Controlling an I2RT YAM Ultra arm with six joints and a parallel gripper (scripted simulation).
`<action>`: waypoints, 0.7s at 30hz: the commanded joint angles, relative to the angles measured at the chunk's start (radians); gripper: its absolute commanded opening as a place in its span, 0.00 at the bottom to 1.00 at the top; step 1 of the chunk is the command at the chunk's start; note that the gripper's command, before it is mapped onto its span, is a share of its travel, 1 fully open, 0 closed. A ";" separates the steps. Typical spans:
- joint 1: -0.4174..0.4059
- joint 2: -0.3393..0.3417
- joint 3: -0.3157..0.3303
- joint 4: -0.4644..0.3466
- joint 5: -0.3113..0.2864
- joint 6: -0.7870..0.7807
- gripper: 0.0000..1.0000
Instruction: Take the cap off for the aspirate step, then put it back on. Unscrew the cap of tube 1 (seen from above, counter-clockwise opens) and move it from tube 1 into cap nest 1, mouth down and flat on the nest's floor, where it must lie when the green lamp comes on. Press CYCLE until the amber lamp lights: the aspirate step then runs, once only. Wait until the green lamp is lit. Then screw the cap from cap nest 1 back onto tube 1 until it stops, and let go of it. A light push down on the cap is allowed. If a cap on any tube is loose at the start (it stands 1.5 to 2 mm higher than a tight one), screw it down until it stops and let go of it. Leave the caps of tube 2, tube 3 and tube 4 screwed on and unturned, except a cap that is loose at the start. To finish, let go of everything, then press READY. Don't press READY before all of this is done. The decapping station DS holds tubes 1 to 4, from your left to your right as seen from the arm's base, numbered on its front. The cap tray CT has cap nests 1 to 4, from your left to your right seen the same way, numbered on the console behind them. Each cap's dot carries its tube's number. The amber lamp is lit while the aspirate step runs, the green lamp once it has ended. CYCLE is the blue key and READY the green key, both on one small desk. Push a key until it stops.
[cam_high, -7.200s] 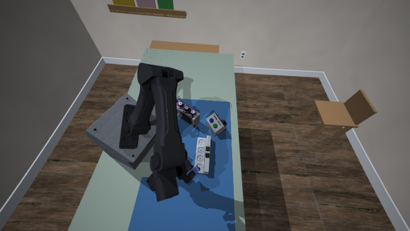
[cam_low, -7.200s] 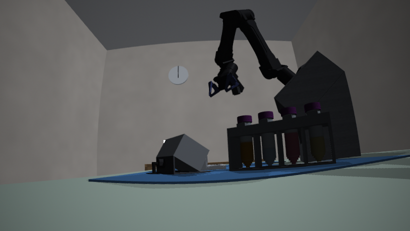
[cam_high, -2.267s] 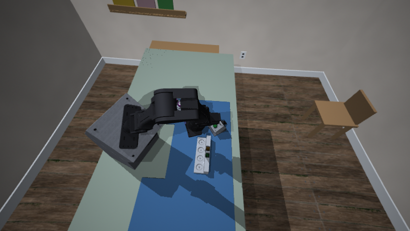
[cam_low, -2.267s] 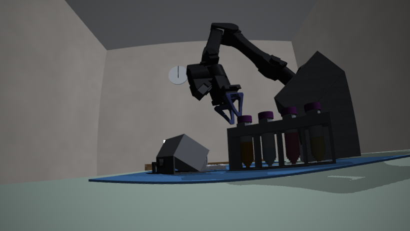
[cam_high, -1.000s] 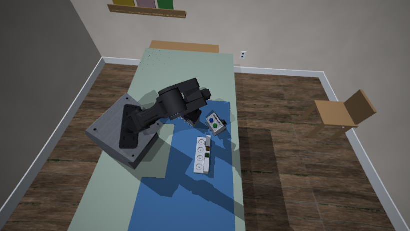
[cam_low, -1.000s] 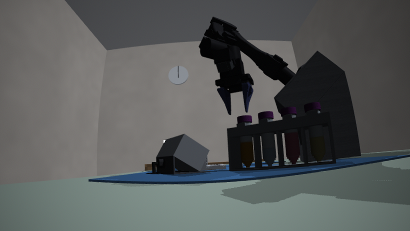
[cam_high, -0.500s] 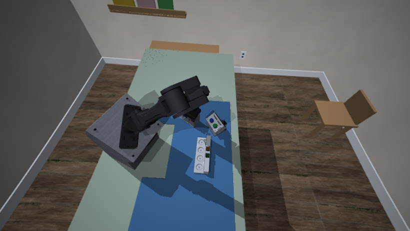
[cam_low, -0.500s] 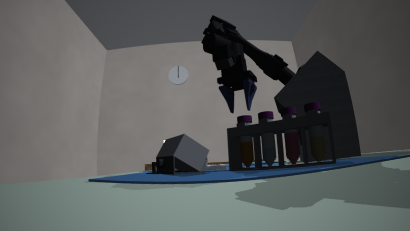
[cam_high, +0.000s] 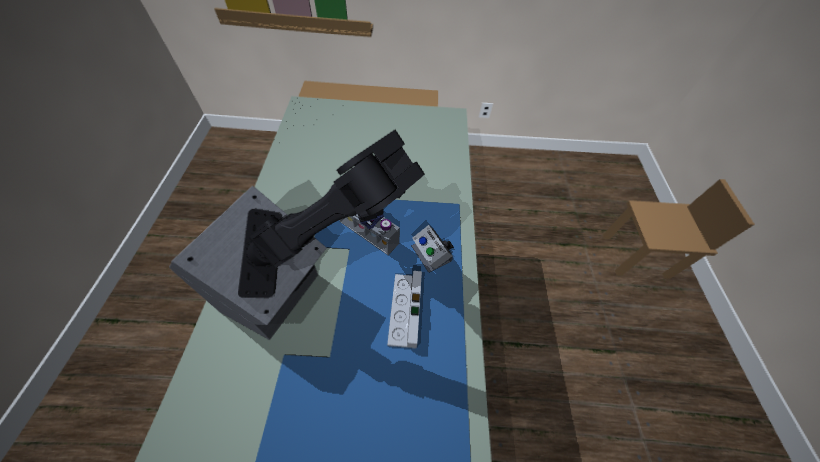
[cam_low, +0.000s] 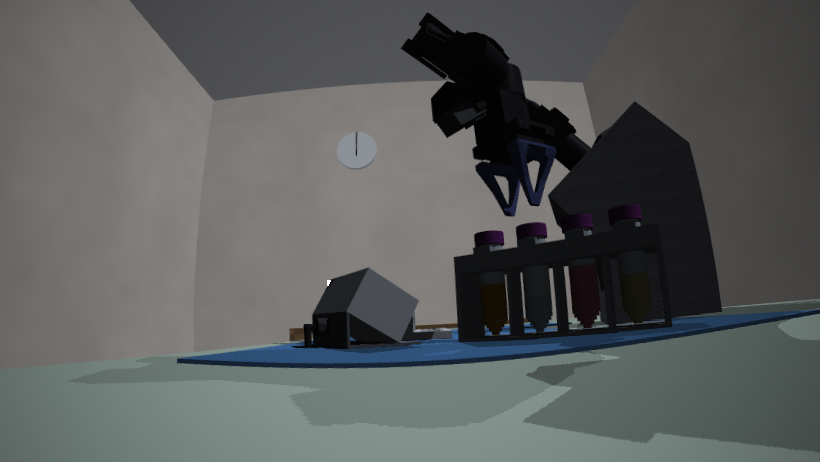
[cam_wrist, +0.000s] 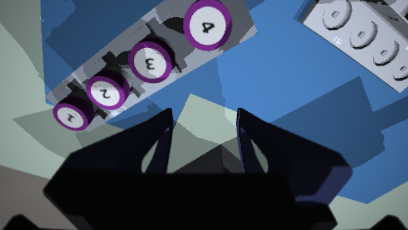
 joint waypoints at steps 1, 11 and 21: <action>0.049 0.036 0.026 -0.011 0.013 0.319 0.49; 0.152 0.170 0.115 -0.046 0.023 0.865 0.49; 0.259 0.332 0.253 -0.107 0.024 1.330 0.49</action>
